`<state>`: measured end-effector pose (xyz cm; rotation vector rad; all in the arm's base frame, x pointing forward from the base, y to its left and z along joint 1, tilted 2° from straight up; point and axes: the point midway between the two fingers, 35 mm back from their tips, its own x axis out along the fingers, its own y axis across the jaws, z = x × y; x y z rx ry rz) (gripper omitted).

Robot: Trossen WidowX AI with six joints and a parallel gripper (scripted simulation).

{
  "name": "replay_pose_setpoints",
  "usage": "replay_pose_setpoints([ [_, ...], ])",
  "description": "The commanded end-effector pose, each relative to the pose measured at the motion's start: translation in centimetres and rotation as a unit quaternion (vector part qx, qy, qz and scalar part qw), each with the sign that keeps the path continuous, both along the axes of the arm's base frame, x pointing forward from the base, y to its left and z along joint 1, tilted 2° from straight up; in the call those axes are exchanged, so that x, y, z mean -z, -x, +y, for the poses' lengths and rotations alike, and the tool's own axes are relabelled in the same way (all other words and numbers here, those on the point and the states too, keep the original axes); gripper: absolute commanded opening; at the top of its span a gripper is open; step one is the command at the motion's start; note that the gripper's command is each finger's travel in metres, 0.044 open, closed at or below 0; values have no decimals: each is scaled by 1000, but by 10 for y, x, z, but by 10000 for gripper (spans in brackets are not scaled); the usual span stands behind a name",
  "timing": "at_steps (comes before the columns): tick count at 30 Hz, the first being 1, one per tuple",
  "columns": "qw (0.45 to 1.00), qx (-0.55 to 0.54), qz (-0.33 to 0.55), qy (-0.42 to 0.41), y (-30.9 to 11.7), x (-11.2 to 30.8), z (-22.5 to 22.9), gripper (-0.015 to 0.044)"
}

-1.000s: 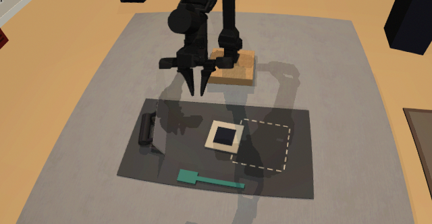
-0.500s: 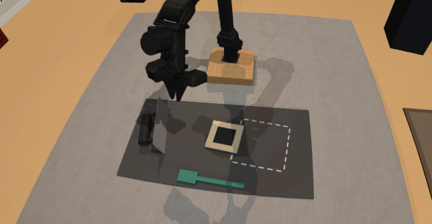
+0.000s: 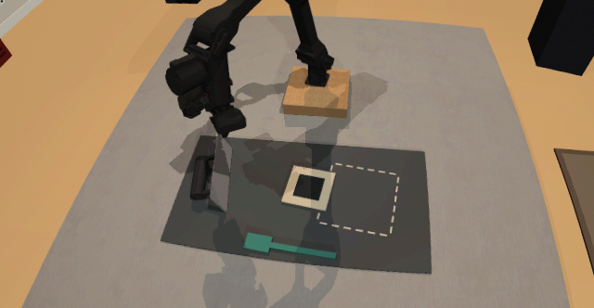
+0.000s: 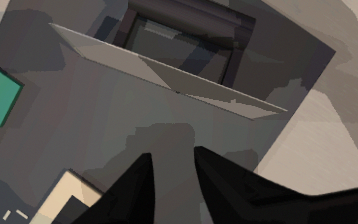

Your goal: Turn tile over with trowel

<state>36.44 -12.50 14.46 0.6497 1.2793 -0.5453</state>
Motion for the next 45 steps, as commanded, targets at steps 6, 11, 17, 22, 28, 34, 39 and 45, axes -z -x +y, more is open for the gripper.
replay_pose_setpoints([
  [6, 988, 134, 67, -21, 23, 24, -36, 100],
  [11, 973, 206, 102, -32, 37, 36, -54, 100],
  [17, 970, 215, 106, -33, 39, 37, -56, 100],
  [22, 972, 209, 104, -33, 39, 37, -56, 100],
  [28, 972, 210, 104, -33, 36, 43, -58, 100],
  [34, 971, 212, 105, -33, 33, 51, -61, 100],
  [39, 971, 214, 106, -32, 31, 59, -63, 100],
  [45, 970, 215, 106, -32, 29, 64, -65, 100],
])
